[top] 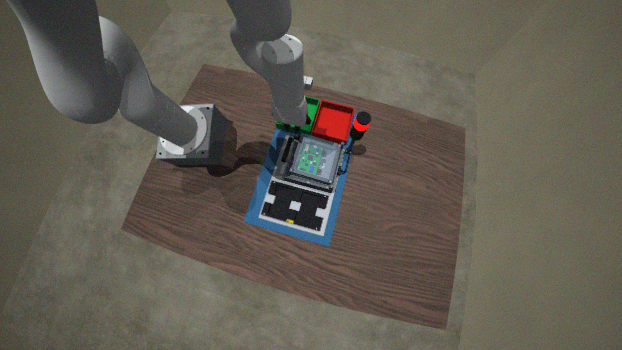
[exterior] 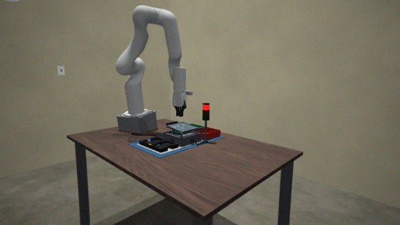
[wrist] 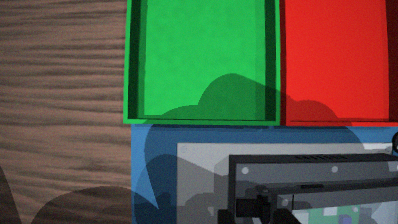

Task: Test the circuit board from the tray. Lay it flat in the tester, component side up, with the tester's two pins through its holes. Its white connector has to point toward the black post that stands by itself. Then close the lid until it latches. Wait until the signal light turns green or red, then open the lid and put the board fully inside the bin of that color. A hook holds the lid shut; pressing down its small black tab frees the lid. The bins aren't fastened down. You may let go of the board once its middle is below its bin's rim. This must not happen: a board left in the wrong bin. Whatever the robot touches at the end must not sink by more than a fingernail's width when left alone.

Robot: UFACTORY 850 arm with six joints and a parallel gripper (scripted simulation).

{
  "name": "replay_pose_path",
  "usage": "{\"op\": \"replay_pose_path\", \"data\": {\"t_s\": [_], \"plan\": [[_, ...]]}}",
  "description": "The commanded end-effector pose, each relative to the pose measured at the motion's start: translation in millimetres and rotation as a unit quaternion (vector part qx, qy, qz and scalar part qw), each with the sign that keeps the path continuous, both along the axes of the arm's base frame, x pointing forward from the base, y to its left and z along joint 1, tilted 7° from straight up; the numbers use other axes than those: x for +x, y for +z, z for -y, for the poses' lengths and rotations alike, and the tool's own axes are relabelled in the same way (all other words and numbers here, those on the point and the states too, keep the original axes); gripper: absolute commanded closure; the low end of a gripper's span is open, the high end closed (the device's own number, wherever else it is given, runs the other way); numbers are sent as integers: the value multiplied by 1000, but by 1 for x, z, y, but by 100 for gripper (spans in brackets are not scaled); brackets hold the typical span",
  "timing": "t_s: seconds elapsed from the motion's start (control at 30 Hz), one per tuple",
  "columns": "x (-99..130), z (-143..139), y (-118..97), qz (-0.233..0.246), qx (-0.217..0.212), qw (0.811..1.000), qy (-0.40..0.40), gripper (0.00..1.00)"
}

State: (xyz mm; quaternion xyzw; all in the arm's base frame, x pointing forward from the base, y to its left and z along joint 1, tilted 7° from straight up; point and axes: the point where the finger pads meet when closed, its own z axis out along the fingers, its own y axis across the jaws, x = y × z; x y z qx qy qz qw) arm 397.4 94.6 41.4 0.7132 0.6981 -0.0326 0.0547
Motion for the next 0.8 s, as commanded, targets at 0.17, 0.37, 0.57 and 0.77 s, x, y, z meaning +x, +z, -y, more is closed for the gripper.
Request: {"op": "replay_pose_path", "data": {"t_s": [0.17, 0.37, 0.57, 0.77], "plan": [[1, 1, 1, 1, 0, 1000, 0, 72], [0, 10, 2, 1, 0, 1000, 0, 72], [-3, 34, 5, 1, 0, 1000, 0, 72], [-5, 56, 7, 1, 0, 1000, 0, 72]]}}
